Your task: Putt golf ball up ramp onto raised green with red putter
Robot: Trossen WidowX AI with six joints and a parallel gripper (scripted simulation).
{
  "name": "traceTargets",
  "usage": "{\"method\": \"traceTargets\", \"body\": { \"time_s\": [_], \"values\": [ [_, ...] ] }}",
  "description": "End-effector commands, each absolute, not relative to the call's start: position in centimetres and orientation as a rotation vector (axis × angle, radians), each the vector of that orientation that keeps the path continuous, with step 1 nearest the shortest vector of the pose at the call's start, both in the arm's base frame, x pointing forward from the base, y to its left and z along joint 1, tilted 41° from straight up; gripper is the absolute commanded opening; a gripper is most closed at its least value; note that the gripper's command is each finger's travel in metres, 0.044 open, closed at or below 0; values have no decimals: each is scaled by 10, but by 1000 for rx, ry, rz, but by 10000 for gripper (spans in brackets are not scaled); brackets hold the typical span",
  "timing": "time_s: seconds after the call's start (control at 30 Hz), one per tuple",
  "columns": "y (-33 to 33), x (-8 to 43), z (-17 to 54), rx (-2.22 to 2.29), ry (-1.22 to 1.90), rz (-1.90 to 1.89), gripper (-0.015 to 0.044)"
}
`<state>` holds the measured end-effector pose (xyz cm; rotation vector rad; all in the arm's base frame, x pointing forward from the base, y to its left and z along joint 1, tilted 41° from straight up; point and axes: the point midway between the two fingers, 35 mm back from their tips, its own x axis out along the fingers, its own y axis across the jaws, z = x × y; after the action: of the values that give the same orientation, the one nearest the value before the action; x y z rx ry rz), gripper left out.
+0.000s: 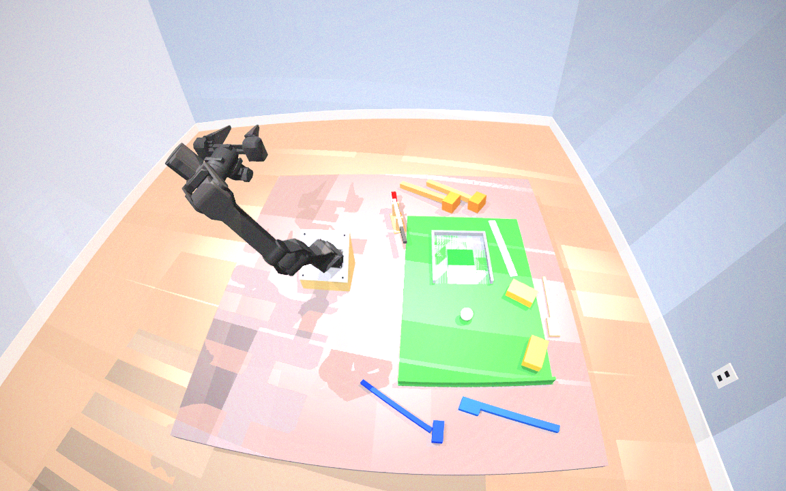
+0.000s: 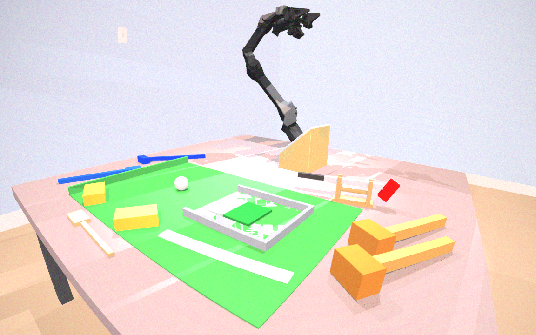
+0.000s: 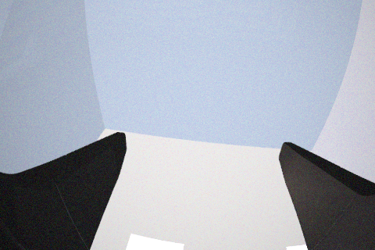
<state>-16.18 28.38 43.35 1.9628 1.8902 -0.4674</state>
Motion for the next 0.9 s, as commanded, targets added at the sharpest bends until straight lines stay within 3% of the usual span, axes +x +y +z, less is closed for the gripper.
{"method": "traceTargets", "body": {
  "time_s": [0.0, 0.3, 0.6, 0.87],
  "values": [
    [285, -162, 433, 1965, 1887, -471, 426],
    [339, -132, 381, 2152, 1652, -728, 440],
    [398, -45, 290, 2465, 1172, -1130, 440],
    [411, 44, 199, 2677, 656, -1434, 440]
  ]
}}
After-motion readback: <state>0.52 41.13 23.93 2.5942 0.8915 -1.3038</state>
